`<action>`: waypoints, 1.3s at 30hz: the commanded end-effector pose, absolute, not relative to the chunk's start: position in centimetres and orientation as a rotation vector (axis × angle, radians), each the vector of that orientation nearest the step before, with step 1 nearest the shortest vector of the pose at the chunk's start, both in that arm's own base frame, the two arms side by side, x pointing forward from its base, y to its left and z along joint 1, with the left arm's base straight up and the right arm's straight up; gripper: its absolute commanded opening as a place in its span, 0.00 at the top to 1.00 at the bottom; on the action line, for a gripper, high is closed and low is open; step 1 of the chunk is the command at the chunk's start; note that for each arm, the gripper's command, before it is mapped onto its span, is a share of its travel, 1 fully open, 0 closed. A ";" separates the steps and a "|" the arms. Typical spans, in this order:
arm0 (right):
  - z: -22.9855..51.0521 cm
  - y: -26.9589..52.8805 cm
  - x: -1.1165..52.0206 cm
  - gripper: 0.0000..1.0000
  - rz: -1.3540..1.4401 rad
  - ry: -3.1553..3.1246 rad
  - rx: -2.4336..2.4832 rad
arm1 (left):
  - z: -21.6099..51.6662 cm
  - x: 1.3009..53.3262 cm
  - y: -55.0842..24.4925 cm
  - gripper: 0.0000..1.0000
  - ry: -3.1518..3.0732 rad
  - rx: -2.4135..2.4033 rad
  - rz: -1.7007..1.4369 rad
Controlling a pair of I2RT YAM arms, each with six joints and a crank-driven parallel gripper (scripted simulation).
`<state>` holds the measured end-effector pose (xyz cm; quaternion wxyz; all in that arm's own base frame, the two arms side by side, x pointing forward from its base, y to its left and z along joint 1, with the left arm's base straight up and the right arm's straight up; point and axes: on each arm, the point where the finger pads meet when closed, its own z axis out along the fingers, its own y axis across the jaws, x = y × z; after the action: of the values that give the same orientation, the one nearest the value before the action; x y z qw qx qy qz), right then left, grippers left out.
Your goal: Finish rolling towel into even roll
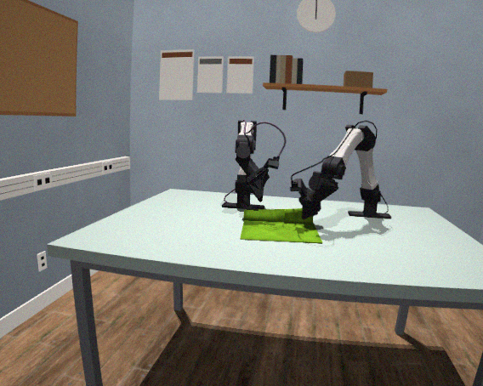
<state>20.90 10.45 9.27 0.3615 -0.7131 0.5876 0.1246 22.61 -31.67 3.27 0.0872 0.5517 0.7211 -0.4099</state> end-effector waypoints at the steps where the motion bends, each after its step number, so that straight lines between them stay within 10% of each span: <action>1: 8.6 10.1 20.3 0.02 0.339 1.543 -1.840 | 3.6 21.3 -30.9 0.73 2.233 1.646 -1.404; 39: 3.3 9.6 22.1 0.02 0.372 1.481 -1.897 | 2.5 21.3 -30.9 0.73 2.280 1.608 -1.526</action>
<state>20.45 9.26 3.85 0.3159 -0.7282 0.5864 0.1613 21.33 -31.16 2.95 -0.0095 0.5072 0.7165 -0.4789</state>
